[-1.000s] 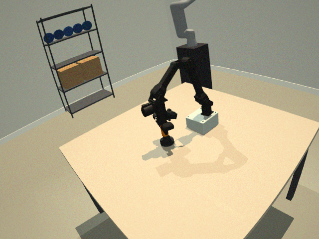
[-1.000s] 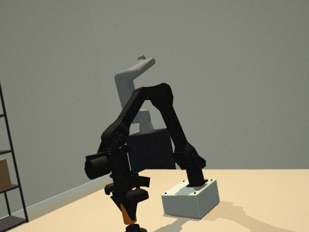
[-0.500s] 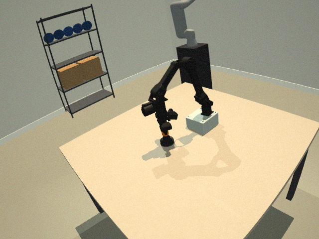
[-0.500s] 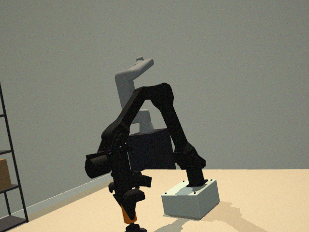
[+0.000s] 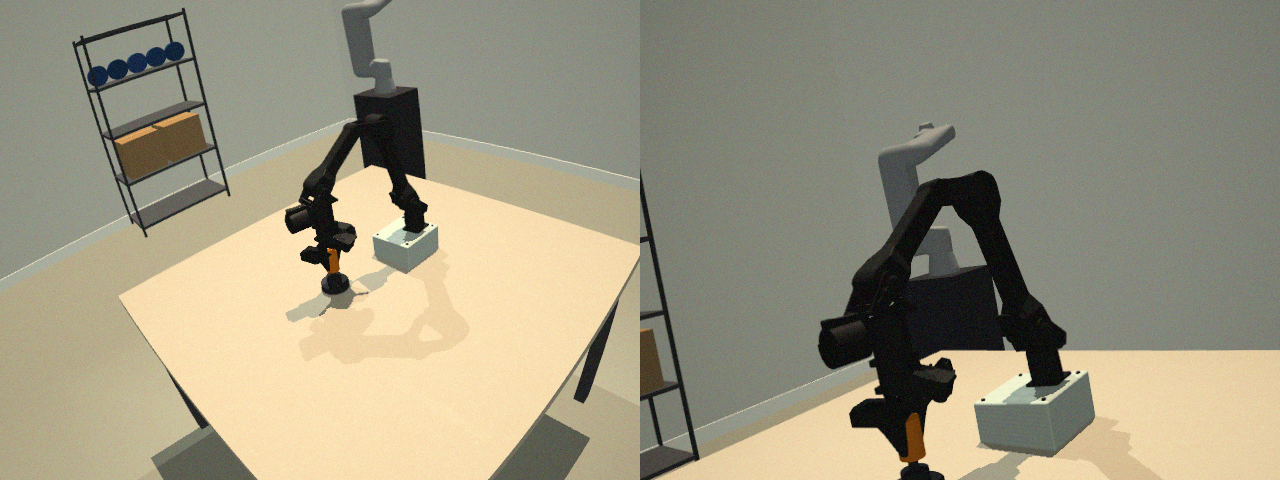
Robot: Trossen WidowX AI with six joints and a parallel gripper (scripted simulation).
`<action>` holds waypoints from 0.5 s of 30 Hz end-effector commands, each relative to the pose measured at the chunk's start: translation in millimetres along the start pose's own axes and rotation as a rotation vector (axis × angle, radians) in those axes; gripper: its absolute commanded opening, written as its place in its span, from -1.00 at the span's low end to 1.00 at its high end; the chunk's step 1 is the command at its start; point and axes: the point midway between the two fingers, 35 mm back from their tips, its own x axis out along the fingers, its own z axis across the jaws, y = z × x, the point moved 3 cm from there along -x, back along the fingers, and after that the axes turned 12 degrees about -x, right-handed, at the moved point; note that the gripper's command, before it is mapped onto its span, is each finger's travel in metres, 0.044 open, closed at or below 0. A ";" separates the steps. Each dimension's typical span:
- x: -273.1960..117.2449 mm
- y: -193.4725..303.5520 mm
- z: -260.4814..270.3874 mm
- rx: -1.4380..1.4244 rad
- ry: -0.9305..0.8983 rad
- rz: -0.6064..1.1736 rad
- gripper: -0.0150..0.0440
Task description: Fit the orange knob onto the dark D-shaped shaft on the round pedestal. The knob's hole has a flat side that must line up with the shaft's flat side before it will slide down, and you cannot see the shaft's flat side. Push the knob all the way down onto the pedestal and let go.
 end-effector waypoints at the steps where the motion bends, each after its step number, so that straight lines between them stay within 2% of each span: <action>1: 1.3 -0.7 0.0 0.341 0.003 0.001 -0.49; 15: 0.4 1.0 -2.9 1.315 0.004 -0.001 -0.49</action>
